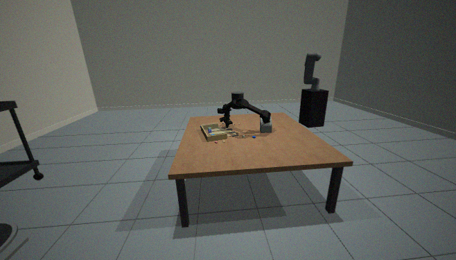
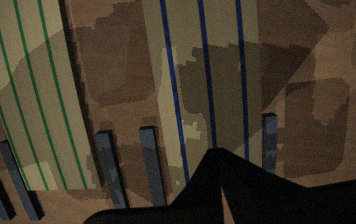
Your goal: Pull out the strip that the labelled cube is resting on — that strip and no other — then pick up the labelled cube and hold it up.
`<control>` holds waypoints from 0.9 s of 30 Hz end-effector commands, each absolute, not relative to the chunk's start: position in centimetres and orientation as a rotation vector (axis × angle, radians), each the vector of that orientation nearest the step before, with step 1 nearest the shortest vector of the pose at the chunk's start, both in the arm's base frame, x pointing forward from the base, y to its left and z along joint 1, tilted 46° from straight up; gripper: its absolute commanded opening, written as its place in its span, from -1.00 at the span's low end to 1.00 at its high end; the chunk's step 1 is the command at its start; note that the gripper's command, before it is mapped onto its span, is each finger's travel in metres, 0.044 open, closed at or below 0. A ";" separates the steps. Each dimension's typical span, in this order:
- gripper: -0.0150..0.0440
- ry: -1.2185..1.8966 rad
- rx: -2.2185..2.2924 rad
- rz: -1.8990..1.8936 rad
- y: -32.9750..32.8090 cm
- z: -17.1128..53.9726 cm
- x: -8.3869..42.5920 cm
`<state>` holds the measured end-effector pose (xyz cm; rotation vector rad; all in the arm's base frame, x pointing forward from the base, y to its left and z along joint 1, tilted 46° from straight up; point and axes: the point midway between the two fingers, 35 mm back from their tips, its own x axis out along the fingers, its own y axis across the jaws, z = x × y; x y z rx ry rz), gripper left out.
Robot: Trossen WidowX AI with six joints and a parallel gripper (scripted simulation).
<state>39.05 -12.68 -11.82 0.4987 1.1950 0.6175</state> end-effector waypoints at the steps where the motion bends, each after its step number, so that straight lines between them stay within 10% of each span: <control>1: -0.49 1.213 0.498 0.626 -12.1 -12.3 38.1; 27: -0.49 1.214 0.498 0.626 -11.9 -13.5 34.2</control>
